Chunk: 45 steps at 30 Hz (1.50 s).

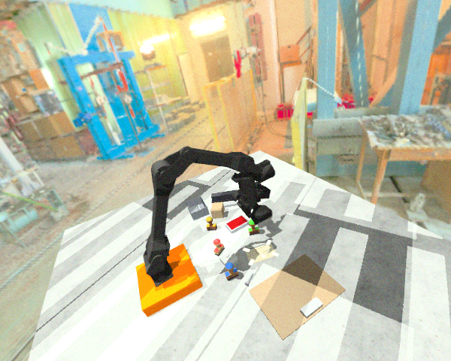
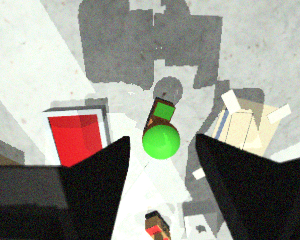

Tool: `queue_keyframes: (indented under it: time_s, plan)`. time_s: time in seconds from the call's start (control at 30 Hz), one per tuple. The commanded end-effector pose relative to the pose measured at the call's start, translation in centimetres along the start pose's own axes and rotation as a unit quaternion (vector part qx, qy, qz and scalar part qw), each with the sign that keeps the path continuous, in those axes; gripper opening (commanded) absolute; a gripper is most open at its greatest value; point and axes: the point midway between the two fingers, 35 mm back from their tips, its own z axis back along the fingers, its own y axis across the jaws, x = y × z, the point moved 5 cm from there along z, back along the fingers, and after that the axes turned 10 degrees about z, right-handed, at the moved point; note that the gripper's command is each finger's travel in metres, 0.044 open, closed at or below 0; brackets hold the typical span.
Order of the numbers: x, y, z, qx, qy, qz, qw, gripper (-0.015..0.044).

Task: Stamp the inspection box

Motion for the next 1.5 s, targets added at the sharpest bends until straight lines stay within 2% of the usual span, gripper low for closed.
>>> queue_keyframes:
  time_s: [0.0,0.77,0.87,1.2,1.3,1.47]
  plan:
    - [-0.1,0.1,-0.7,0.002,0.002,-0.003,1.000,0.0224]
    - [-0.4,0.1,-4.0,0.002,0.003,-0.003,1.000,0.0224]
    - [-0.3,0.1,-3.8,0.000,0.001,0.000,1.000,0.0145]
    - [-0.3,0.1,-3.8,0.000,0.001,0.000,1.000,0.0078]
    - [-0.3,0.1,-3.7,0.000,0.002,0.000,1.000,0.0000]
    - [-0.2,0.1,-3.5,0.000,0.002,0.000,1.000,0.0000]
